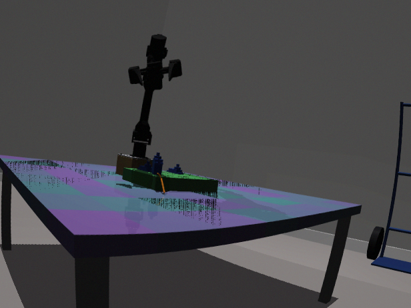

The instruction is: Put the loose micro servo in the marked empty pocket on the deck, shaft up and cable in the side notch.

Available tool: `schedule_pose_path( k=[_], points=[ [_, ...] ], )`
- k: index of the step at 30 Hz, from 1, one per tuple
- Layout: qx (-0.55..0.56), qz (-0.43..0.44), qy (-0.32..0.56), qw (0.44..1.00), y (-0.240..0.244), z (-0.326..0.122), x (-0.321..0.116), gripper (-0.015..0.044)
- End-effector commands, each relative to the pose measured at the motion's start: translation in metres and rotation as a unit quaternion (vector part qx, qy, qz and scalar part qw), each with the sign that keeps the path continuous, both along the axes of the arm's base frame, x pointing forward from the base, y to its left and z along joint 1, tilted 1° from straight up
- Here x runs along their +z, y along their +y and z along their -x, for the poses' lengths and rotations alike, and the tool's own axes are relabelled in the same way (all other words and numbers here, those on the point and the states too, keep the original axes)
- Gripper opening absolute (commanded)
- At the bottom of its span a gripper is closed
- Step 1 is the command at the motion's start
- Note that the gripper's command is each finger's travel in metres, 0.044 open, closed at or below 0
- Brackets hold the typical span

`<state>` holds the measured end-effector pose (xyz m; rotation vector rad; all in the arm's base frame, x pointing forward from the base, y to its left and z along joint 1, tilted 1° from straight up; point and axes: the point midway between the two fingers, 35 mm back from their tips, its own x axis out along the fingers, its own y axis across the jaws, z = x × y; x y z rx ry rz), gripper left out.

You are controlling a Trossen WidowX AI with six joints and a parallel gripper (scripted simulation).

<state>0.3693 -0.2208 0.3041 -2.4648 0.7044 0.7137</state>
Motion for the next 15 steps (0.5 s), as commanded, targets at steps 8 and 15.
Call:
schedule_pose_path(
  k=[8,15],
  points=[
    [0.048,-0.052,0.157,0.985,0.033,-0.001,-0.092,0.044],
    [0.086,-0.082,0.262,0.958,0.061,0.012,-0.144,0.044]
  ],
)
